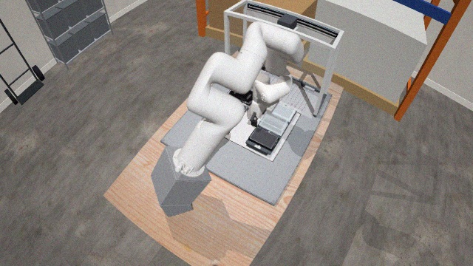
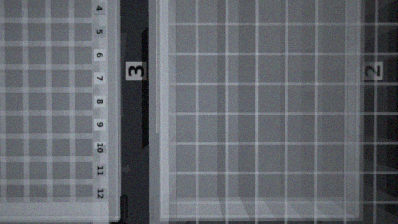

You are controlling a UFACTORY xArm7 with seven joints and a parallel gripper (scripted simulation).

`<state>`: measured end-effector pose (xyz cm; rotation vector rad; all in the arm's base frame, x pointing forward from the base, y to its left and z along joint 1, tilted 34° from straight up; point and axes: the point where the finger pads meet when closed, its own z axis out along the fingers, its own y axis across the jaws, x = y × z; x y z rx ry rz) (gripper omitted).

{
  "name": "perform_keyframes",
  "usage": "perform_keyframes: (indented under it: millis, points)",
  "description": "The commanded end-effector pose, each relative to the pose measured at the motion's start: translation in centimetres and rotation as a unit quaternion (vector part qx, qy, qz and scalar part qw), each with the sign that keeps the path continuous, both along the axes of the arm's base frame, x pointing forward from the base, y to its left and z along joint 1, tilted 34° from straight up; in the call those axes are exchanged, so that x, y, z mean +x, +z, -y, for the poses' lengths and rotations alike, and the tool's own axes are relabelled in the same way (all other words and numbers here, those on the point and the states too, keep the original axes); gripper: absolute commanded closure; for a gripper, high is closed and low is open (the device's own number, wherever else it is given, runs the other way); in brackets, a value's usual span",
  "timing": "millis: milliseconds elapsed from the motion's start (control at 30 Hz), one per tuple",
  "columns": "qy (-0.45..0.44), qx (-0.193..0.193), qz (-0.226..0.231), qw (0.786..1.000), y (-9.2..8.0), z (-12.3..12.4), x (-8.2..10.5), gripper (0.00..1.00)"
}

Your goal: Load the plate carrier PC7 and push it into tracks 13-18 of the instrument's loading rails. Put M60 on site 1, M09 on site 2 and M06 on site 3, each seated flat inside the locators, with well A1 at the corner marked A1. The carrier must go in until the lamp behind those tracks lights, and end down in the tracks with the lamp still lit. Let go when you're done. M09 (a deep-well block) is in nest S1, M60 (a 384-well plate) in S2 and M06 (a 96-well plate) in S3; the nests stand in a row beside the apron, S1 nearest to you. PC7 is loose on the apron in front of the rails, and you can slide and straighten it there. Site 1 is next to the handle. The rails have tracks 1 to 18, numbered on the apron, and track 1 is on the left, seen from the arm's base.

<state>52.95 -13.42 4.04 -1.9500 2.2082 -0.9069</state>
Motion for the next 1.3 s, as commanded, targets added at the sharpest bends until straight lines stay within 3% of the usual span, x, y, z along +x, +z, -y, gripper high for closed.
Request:
perform_keyframes:
  millis: [0, 1267]
  points:
    - [0.0, 0.0, 0.001, 1.0, 0.2, 0.2, 0.0, 0.0]
    - [0.0, 0.0, 0.001, 1.0, 0.7, 1.7, -0.3, 0.0]
